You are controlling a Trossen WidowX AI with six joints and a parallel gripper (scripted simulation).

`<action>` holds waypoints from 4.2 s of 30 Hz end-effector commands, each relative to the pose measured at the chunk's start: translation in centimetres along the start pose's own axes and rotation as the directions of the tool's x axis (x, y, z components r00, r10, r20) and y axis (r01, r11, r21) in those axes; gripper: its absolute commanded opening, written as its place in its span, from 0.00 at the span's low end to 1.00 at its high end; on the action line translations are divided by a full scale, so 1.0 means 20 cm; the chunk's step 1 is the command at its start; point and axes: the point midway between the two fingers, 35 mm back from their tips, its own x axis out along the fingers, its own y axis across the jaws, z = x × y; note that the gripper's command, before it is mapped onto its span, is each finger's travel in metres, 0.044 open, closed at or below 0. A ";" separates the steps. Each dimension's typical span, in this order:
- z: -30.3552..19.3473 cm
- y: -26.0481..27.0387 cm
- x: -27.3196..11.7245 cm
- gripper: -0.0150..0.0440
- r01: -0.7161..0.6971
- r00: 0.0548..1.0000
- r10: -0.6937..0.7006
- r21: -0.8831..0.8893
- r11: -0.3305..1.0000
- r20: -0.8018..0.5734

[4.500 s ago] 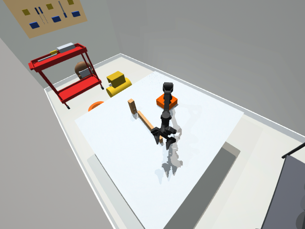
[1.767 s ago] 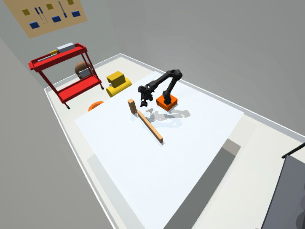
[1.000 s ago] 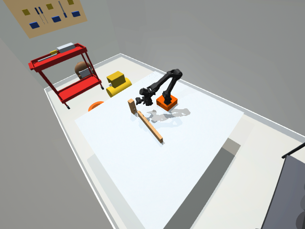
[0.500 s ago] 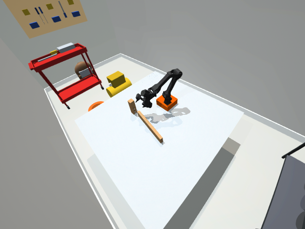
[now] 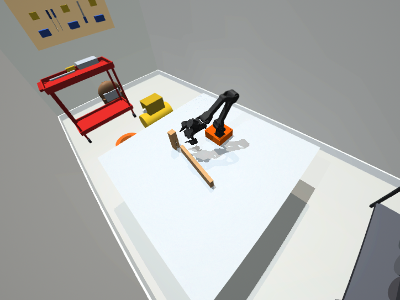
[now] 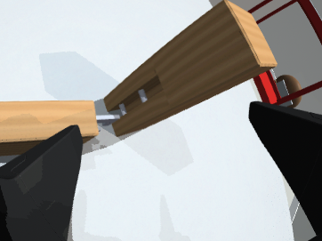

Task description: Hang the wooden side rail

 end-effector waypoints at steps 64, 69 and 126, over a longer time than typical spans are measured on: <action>0.31 0.30 -0.08 1.00 -0.647 0.672 0.559 -0.752 0.122 -0.487; 0.33 0.32 -0.11 1.00 -0.600 0.611 0.596 -0.796 -0.082 -0.522; 0.15 0.54 0.12 1.00 -0.600 0.610 0.596 -0.796 -0.083 -0.522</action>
